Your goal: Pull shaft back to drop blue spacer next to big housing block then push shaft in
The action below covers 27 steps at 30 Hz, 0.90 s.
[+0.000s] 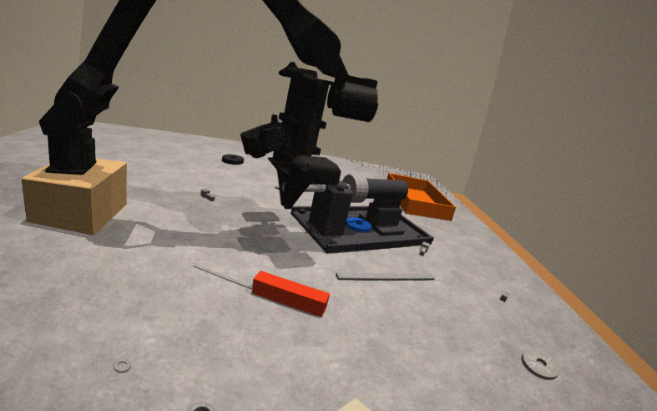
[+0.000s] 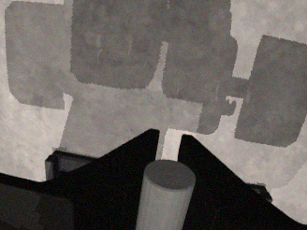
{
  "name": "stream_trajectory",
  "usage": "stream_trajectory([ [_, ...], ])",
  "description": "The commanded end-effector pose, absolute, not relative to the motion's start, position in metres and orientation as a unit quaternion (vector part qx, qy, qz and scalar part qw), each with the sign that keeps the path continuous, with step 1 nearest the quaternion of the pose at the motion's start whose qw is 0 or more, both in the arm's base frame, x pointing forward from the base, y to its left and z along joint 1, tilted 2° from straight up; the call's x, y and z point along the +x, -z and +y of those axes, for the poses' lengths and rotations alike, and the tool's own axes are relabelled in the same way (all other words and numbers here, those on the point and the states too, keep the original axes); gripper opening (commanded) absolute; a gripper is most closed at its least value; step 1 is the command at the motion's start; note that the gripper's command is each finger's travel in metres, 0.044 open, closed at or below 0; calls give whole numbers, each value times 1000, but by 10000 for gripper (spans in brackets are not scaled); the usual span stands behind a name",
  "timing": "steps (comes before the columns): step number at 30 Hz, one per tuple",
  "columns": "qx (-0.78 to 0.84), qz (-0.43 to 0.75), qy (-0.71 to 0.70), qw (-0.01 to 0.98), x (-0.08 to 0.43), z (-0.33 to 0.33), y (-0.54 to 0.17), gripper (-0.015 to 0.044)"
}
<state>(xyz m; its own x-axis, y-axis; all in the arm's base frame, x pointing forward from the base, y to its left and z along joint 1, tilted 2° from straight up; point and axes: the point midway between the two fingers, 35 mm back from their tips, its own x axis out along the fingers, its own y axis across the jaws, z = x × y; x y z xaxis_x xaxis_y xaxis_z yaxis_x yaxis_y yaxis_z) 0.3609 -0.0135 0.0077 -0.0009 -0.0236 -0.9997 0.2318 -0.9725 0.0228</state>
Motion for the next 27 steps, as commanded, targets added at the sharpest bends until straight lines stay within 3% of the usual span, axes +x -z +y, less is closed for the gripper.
stream_trajectory([
  [1, 704, 74, 700, 88, 364, -12, -9, 0],
  [27, 704, 74, 700, 88, 366, -12, -9, 0],
])
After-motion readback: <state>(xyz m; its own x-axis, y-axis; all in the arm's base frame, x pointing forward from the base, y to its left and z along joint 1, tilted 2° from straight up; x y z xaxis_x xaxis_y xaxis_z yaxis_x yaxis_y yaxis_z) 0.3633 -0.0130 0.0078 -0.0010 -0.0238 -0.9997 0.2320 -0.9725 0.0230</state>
